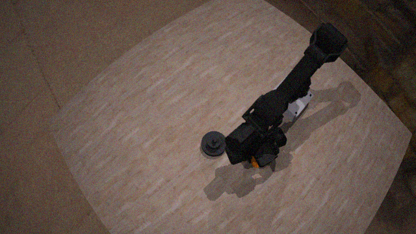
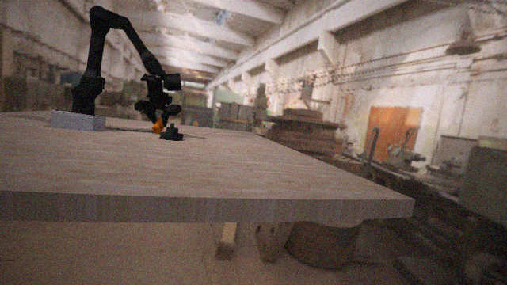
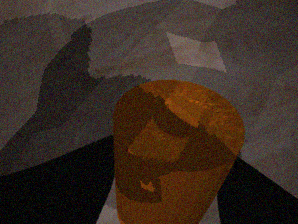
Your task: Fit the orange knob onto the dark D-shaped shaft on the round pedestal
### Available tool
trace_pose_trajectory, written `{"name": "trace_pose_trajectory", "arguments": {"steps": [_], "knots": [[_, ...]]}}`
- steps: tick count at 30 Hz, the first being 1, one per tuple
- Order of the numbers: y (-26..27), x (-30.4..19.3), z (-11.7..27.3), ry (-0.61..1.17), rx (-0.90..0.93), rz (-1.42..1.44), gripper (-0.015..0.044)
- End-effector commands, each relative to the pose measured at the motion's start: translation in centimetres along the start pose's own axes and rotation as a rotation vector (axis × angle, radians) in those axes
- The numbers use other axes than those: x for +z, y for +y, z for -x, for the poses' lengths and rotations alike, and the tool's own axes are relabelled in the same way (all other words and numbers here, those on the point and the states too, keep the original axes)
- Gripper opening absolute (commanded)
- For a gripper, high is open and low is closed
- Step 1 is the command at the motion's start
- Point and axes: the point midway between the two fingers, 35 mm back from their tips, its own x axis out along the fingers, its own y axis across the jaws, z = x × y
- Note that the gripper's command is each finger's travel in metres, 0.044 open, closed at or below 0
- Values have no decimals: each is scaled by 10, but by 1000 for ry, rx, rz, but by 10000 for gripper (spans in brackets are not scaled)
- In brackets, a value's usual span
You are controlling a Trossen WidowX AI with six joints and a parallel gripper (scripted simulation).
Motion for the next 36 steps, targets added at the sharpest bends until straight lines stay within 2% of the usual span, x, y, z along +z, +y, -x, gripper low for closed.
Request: {"name": "trace_pose_trajectory", "arguments": {"steps": [1,23,26,29,36], "knots": [[1,-4,2,-65,-1,7,179],[1,-29,6,-440,1,7,179],[1,-28,6,-411,1,7,179],[0,-28,6,-412,0,-1,258],[0,-28,6,-412,0,-1,260]]}}
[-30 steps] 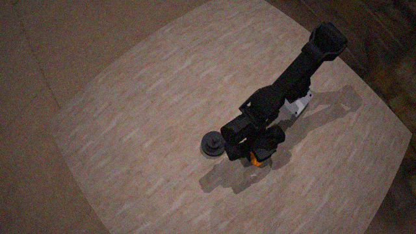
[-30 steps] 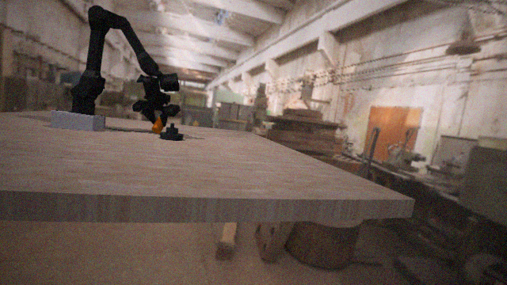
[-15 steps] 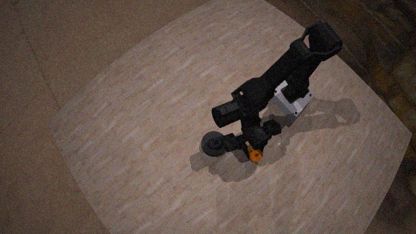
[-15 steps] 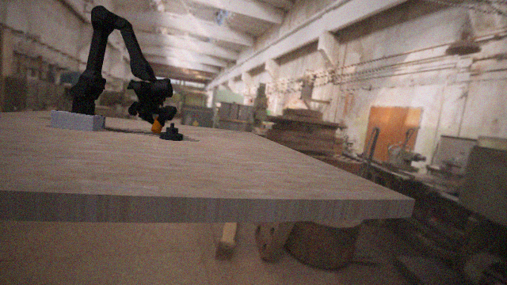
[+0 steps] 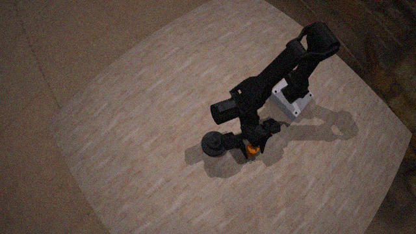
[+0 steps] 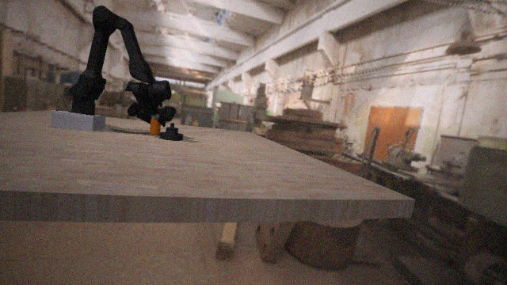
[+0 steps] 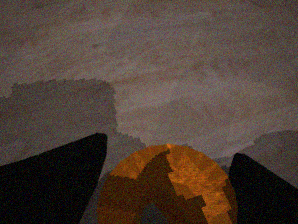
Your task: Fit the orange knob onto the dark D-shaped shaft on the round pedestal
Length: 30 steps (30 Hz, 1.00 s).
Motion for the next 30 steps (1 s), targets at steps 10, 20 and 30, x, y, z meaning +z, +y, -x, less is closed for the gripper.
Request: {"name": "trace_pose_trajectory", "arguments": {"steps": [10,20,30], "knots": [[0,0,0,0,-1,0,260],[0,0,0,0,-1,0,339],[0,0,0,0,-1,0,440]]}}
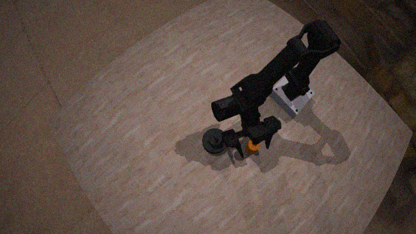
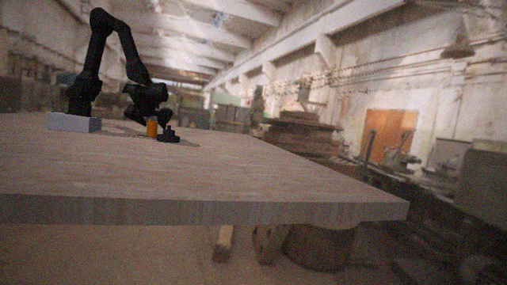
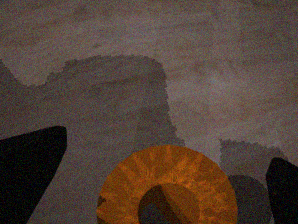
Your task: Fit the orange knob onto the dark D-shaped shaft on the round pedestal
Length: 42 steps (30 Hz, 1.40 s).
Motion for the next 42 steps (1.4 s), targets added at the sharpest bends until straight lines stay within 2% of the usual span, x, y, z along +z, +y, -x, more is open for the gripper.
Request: {"name": "trace_pose_trajectory", "arguments": {"steps": [1,7,13,15,18,21,23,35,42], "knots": [[-1,2,2,0,-1,0,440],[-1,57,53,0,0,1,440],[0,59,55,15,4,-2,440],[0,59,52,134,34,-18,440],[1,62,52,410,64,-33,440],[1,69,62,682,36,-14,440],[0,75,68,795,4,7,440],[0,76,69,808,-7,-6,440],[0,76,69,778,-263,-604,440]]}}
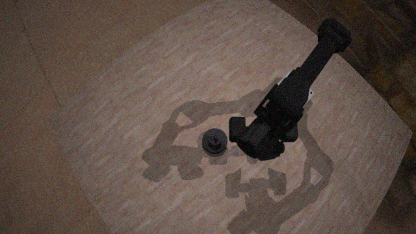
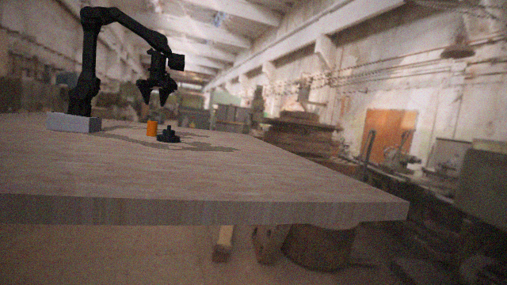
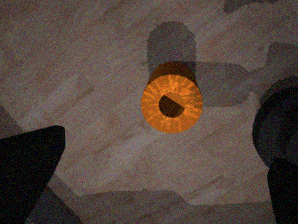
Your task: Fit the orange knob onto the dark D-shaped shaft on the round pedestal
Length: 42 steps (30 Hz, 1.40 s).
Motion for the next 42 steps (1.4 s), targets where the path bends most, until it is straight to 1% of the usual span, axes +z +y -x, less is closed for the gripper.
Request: {"name": "trace_pose_trajectory", "arguments": {"steps": [1,3,5,15,17,20,25,28,42], "knots": [[0,-1,0,6,-2,-406,440],[0,-1,0,6,-2,-589,440],[0,-1,0,5,-2,-656,440],[0,-1,0,5,-2,-656,440],[0,-1,-8,5,-2,-662,440],[0,-1,-33,5,-2,-680,440],[0,-1,-36,5,-2,-682,440],[0,-1,-49,5,-2,-682,440],[-1,0,-66,6,-2,-679,440]]}}
